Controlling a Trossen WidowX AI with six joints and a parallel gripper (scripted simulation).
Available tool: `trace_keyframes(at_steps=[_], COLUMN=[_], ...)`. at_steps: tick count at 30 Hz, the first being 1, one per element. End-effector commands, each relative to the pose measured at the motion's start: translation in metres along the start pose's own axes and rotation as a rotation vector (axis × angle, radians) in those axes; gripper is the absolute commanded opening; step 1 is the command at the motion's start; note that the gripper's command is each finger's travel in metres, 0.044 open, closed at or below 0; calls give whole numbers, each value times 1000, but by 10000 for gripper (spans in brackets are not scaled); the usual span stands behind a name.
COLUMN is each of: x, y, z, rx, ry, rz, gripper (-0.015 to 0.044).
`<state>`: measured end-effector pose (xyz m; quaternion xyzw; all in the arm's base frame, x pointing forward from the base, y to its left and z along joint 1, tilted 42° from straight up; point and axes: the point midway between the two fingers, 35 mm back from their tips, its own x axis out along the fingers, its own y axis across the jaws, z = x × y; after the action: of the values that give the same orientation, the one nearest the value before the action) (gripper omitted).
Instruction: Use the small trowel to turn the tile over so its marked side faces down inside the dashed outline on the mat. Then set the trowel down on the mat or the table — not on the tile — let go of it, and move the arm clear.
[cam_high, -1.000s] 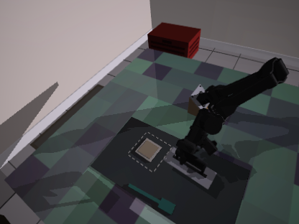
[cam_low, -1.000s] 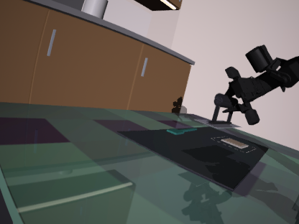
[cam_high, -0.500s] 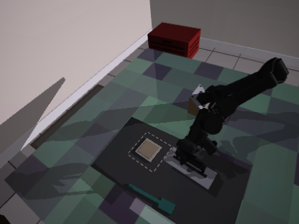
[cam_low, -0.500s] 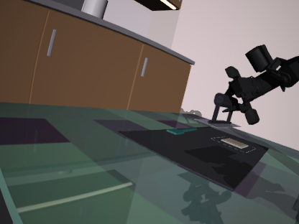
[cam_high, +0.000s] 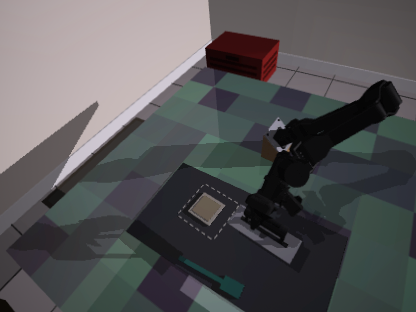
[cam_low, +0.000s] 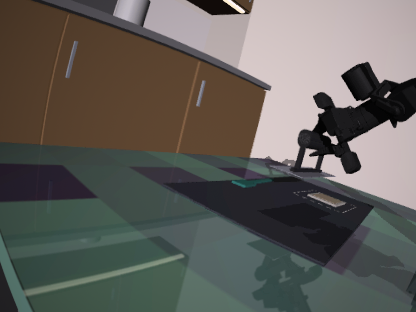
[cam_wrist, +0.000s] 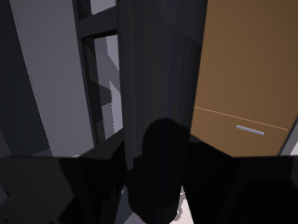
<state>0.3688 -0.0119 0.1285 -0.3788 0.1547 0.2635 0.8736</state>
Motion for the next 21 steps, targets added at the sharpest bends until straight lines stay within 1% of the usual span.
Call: trace_keyframes(at_steps=[1,9,15,21], x=[0,4,18,30], y=[-1,-5,-21,-36], z=[0,5,27,56], rx=[1,-11,-62,-166], ry=[3,-32,-165,-343], rz=[-3,-7,-31,-48], gripper=[0,0,0,0])
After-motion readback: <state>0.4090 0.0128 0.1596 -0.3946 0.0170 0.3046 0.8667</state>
